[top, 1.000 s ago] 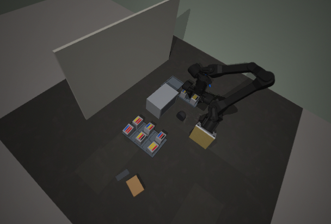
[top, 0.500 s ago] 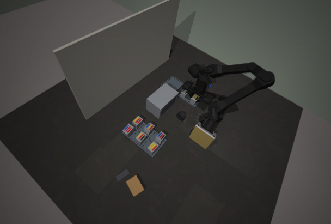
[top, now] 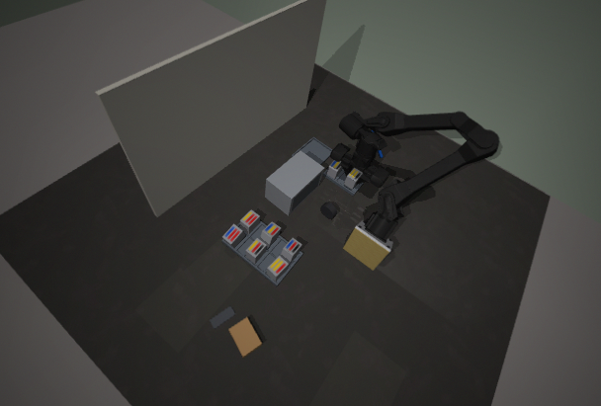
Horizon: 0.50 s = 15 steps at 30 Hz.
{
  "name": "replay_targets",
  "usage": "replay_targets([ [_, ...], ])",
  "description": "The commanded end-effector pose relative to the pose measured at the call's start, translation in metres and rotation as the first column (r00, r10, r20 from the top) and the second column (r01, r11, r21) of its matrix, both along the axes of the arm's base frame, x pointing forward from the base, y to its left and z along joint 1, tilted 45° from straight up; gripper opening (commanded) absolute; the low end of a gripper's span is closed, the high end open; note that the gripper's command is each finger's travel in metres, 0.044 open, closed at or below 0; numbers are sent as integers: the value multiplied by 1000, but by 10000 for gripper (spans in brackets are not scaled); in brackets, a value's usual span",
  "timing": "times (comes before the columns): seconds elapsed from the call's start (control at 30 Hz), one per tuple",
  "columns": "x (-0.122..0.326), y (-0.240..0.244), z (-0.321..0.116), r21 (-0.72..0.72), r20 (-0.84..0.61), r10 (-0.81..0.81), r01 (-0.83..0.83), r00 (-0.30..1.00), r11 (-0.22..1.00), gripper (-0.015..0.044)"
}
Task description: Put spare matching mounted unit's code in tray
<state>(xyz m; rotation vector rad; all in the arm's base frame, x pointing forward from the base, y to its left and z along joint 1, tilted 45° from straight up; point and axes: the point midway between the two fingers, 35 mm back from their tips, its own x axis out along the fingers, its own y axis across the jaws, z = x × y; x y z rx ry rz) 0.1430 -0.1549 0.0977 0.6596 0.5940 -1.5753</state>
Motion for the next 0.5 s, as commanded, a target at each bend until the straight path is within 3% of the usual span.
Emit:
replay_targets([
  [0.0,4,11,12,4,8,0,0,1000,1000,0],
  [0.47,3,44,47,-6,3,4,-4,1000,1000,0],
])
